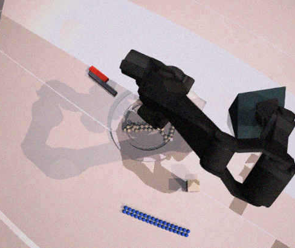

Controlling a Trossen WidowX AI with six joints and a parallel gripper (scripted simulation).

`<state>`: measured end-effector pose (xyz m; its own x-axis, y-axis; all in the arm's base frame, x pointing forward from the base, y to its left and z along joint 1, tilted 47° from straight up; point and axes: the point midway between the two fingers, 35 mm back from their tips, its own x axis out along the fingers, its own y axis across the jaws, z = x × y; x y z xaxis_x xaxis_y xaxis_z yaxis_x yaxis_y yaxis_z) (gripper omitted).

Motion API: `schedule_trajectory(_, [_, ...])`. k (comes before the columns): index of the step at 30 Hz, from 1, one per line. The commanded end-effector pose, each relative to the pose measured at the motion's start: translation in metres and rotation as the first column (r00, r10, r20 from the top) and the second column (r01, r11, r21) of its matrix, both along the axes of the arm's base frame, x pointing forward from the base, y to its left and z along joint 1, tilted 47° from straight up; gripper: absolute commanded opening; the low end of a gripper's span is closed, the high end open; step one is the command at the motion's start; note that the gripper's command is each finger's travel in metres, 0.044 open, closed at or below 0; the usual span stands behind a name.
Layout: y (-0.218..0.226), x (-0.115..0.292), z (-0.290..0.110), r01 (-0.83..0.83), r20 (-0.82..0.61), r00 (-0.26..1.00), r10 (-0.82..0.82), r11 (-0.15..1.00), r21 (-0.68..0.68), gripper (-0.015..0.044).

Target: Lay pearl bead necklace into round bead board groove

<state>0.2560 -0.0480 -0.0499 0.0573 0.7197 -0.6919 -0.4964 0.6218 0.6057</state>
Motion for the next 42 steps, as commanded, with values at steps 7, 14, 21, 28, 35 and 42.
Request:
schedule_trajectory(7, [0.002, 0.008, 0.016, 0.344, -0.360, 0.871, -0.335, 0.938, -0.042, 0.0256])
schedule_trajectory(14, [0.007, 0.018, 0.039, 0.663, -0.687, 0.385, -0.616, 0.703, -0.259, 0.0120])
schedule_trajectory(21, [0.013, 0.026, 0.060, 0.728, -0.753, -0.169, -0.636, 0.435, -0.531, 0.0120])
schedule_trajectory(28, [0.014, 0.027, 0.063, 0.709, -0.733, -0.308, -0.606, 0.368, -0.602, 0.0120])
schedule_trajectory(35, [0.014, 0.027, 0.063, 0.709, -0.733, -0.308, -0.606, 0.368, -0.602, 0.0120])
schedule_trajectory(42, [0.015, 0.027, 0.062, 0.709, -0.733, -0.308, -0.606, 0.368, -0.602, 0.0120])
